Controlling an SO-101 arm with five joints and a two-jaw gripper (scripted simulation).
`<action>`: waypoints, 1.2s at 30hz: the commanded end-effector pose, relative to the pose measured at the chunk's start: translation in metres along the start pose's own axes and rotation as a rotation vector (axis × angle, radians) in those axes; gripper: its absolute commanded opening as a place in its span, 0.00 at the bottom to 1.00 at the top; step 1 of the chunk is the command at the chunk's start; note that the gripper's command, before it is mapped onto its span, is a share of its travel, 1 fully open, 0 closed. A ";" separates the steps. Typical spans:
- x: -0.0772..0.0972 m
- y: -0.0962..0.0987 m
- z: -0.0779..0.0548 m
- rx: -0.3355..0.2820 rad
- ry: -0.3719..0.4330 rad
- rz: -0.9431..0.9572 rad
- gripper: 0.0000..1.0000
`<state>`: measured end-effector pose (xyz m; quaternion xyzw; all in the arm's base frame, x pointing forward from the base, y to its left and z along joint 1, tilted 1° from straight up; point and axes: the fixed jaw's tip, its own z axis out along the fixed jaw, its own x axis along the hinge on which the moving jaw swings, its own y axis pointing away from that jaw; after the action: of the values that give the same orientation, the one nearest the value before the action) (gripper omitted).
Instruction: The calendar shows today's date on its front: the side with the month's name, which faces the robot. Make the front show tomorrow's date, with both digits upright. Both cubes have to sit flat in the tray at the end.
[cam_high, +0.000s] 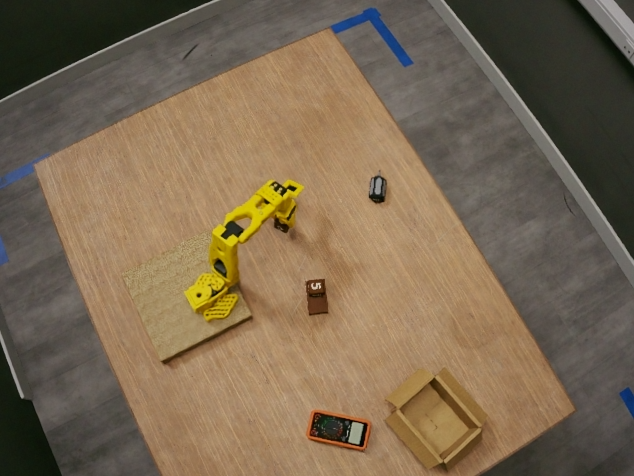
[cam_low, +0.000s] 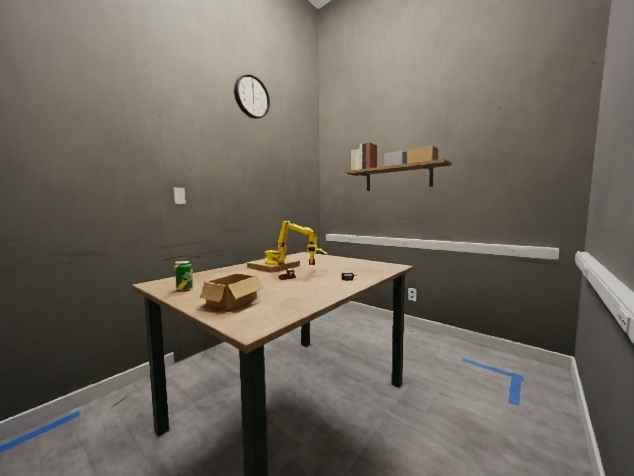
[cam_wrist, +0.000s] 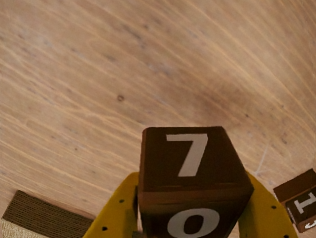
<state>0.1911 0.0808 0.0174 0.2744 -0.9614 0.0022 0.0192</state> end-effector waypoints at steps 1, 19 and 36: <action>-0.005 -0.005 -0.002 0.002 -0.021 0.057 0.00; -0.005 -0.005 -0.001 0.002 -0.021 0.057 0.00; -0.005 -0.005 0.005 0.002 -0.021 0.057 0.00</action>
<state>0.2003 0.0821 0.0176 0.2575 -0.9663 0.0003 -0.0027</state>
